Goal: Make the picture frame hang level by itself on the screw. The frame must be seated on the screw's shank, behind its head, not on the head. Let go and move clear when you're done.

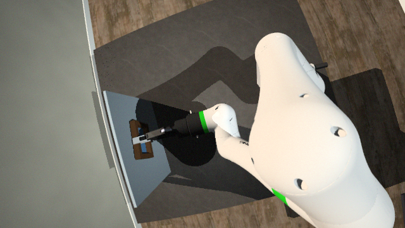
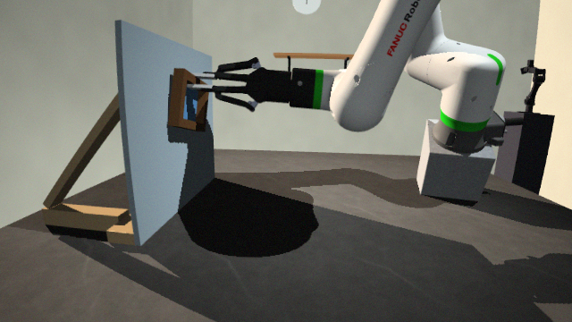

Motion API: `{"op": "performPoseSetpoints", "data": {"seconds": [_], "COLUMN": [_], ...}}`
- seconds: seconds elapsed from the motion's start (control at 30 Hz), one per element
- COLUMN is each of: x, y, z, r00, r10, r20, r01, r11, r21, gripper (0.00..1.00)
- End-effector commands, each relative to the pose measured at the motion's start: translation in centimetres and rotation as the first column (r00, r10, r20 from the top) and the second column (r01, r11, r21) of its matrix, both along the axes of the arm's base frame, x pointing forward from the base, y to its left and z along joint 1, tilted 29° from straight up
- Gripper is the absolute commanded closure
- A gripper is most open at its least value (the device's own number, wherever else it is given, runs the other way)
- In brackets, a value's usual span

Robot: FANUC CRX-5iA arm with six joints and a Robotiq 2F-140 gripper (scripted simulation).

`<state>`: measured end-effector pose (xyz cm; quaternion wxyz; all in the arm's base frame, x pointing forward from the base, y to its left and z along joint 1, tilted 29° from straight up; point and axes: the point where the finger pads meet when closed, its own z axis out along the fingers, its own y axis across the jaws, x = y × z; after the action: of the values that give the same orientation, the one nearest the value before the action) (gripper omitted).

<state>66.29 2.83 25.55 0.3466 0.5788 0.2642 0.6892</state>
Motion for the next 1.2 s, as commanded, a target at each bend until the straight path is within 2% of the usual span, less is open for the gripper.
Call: {"op": "performPoseSetpoints", "data": {"seconds": [0.0,1.17], "x": [0.0,-0.08], "y": [0.03,0.66], "z": [0.07,0.57], "r00": [1.0,1.0], "r10": [-0.002,-0.024], "r20": [0.0,0.002], "r01": [0.002,0.024], "r11": [1.0,0.986], "r21": [-0.013,-0.163], "gripper": [1.0,1.0]}}
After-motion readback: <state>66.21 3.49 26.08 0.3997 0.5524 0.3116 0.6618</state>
